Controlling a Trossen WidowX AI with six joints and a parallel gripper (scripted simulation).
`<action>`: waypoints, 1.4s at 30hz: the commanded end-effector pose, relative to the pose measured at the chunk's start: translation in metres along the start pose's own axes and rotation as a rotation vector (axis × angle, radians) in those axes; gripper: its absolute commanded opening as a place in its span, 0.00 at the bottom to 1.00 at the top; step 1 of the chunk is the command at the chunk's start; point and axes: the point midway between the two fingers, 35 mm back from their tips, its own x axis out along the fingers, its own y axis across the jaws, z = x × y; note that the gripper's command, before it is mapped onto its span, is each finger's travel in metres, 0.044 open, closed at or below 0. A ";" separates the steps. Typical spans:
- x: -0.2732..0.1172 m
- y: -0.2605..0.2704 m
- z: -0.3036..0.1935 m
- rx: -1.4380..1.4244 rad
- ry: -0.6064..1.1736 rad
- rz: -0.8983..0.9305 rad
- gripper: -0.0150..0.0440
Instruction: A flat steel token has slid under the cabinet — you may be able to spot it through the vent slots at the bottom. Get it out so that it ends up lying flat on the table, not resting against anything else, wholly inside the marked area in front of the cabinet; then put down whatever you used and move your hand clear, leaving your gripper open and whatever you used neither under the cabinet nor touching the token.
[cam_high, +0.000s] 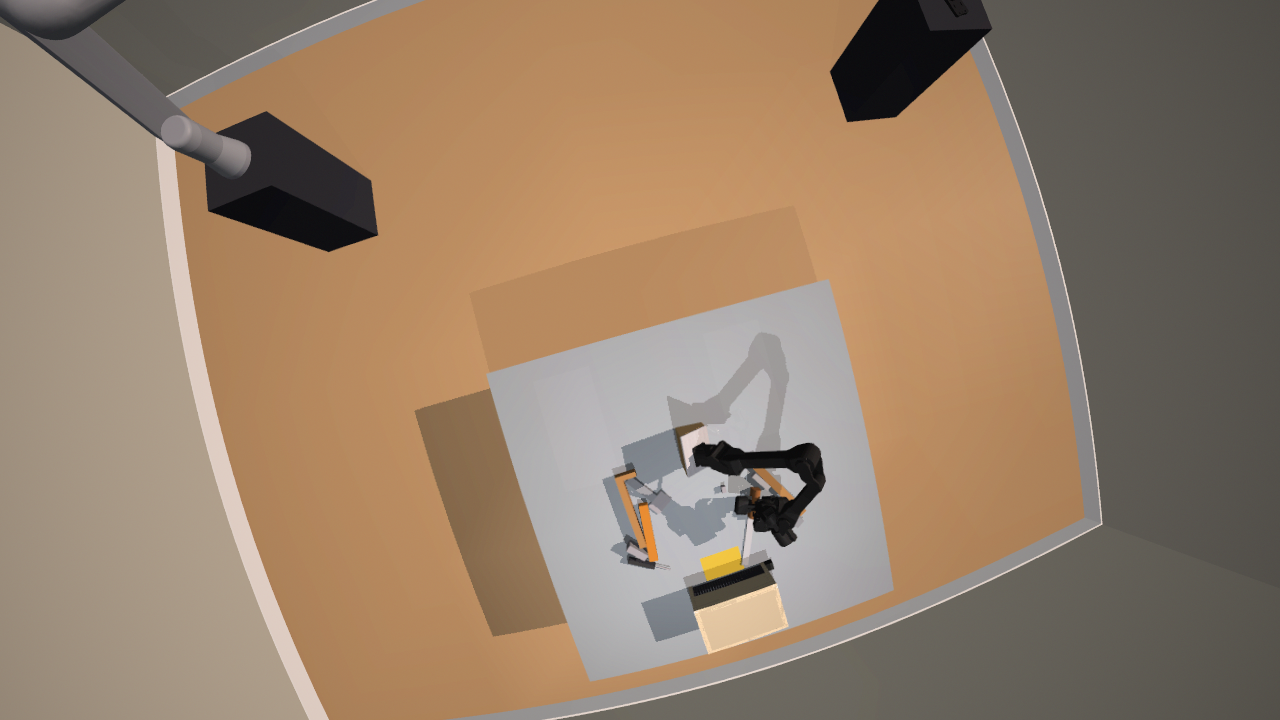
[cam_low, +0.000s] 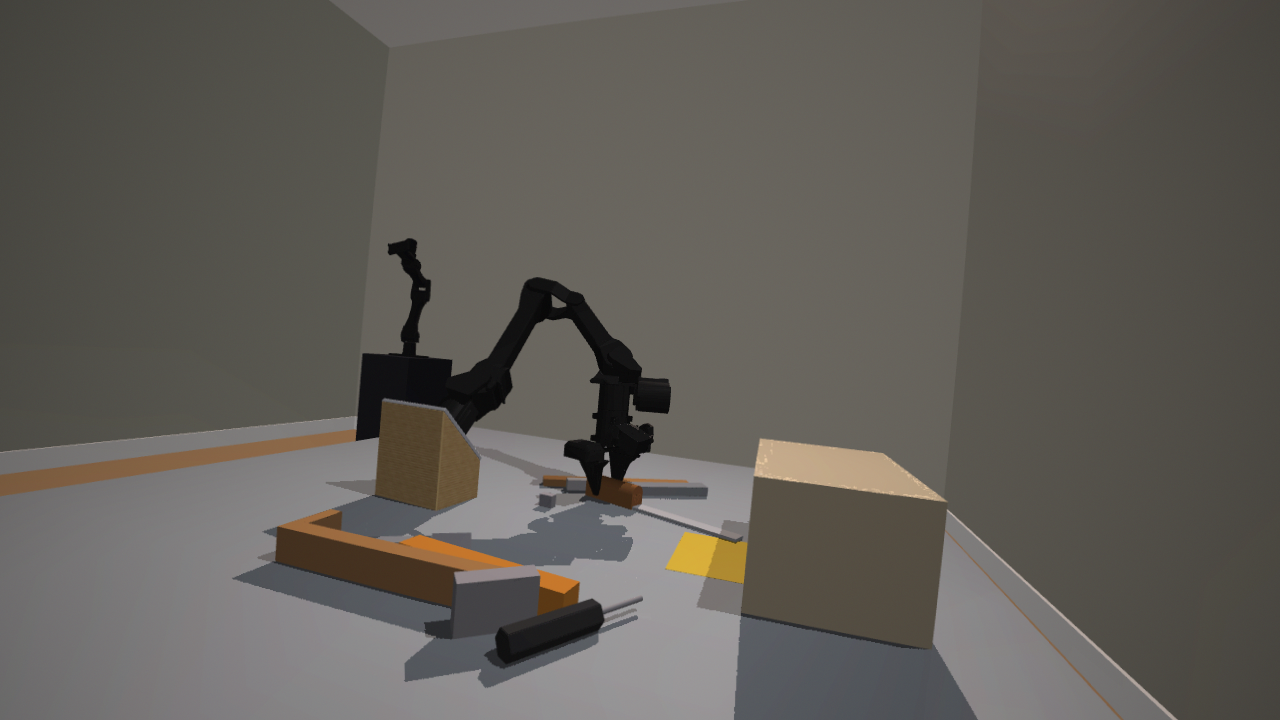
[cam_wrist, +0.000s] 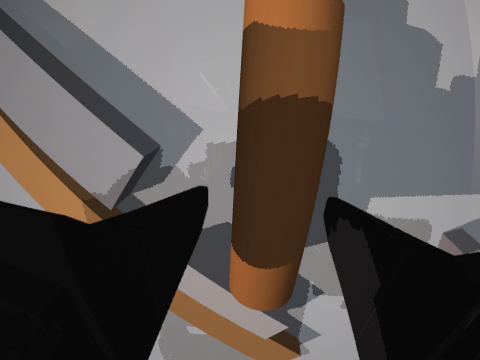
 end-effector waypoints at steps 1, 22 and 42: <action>0.001 0.000 0.000 0.000 0.000 0.000 0.71; 0.002 0.001 -0.001 -0.003 -0.002 0.005 0.44; 0.002 0.002 0.012 -0.025 -0.002 0.003 0.25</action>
